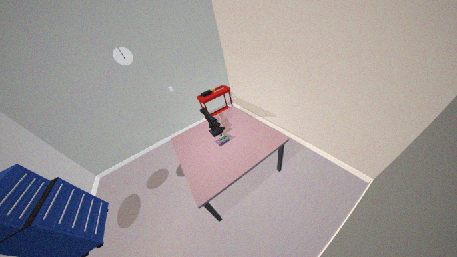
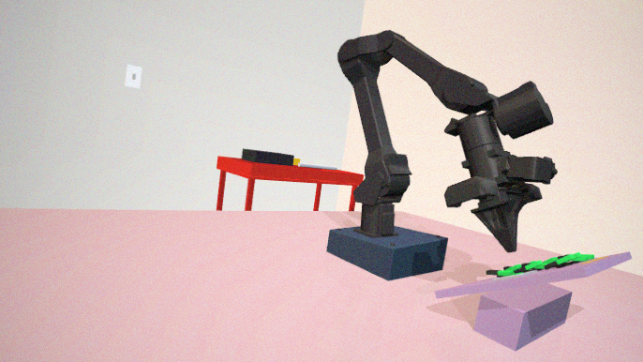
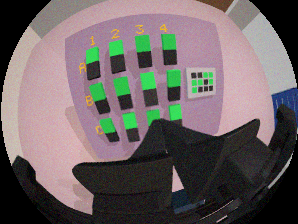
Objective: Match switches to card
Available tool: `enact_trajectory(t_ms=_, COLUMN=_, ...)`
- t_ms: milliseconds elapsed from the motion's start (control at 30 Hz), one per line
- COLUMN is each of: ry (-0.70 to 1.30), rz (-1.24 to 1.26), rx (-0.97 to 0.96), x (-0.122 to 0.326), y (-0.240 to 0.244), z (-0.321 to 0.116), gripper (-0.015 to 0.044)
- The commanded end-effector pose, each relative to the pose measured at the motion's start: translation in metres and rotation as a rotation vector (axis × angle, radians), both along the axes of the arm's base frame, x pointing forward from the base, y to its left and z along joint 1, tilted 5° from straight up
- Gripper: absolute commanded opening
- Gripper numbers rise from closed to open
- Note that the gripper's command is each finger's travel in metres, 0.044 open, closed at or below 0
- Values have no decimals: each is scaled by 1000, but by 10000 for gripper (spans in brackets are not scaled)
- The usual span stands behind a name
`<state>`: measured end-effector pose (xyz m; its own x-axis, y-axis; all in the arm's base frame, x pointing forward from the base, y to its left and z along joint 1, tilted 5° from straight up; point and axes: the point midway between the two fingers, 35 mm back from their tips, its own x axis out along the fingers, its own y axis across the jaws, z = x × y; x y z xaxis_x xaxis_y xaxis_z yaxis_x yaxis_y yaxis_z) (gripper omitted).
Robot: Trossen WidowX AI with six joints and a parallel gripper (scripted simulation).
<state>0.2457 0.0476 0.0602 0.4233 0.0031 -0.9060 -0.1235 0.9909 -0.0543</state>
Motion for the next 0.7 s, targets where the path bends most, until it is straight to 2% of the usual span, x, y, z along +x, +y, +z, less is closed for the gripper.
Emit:
enact_trajectory(t_ms=0, ry=10, rz=6, rx=0, x=-1, y=0, z=-6, gripper=0)
enact_trajectory(t_ms=667, ry=9, rz=6, rx=0, x=4, y=0, z=-17, gripper=0)
